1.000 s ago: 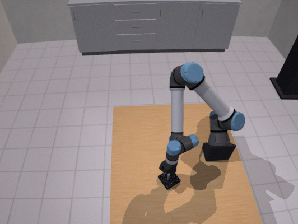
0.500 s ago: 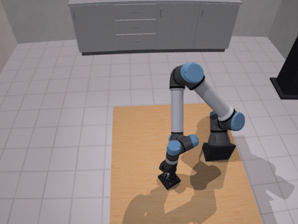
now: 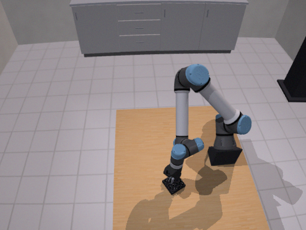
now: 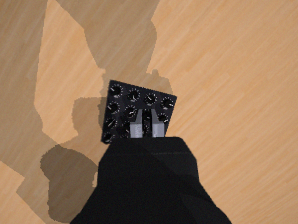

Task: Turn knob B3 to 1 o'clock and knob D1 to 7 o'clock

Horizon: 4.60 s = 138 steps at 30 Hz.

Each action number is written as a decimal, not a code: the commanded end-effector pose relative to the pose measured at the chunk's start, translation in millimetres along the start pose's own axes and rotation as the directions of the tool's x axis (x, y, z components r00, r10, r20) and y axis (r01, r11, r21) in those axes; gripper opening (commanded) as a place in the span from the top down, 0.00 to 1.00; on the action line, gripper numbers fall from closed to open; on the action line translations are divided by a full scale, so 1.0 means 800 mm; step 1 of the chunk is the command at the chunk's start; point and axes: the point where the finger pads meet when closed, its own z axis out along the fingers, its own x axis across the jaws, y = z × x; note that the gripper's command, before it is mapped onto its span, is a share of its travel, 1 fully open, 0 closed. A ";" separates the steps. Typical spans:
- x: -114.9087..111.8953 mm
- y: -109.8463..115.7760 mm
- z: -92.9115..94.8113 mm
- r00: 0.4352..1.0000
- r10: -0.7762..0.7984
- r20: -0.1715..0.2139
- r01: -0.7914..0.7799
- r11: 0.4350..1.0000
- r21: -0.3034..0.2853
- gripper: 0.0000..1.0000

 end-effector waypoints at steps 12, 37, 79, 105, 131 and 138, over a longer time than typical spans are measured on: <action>0.000 0.000 -0.001 1.000 0.000 0.000 0.000 1.000 0.001 0.70; 0.000 0.000 -0.001 0.995 -0.097 -0.001 0.097 0.995 0.001 0.70; 0.000 0.000 -0.001 0.689 -0.725 -0.001 0.725 0.689 0.000 0.70; 0.000 0.000 -0.001 0.508 -0.861 -0.001 0.861 0.508 0.000 0.70; 0.000 0.000 -0.001 0.500 -0.866 -0.001 0.866 0.500 0.000 0.54; 0.000 0.000 -0.001 0.500 -0.866 -0.001 0.866 0.500 0.000 0.54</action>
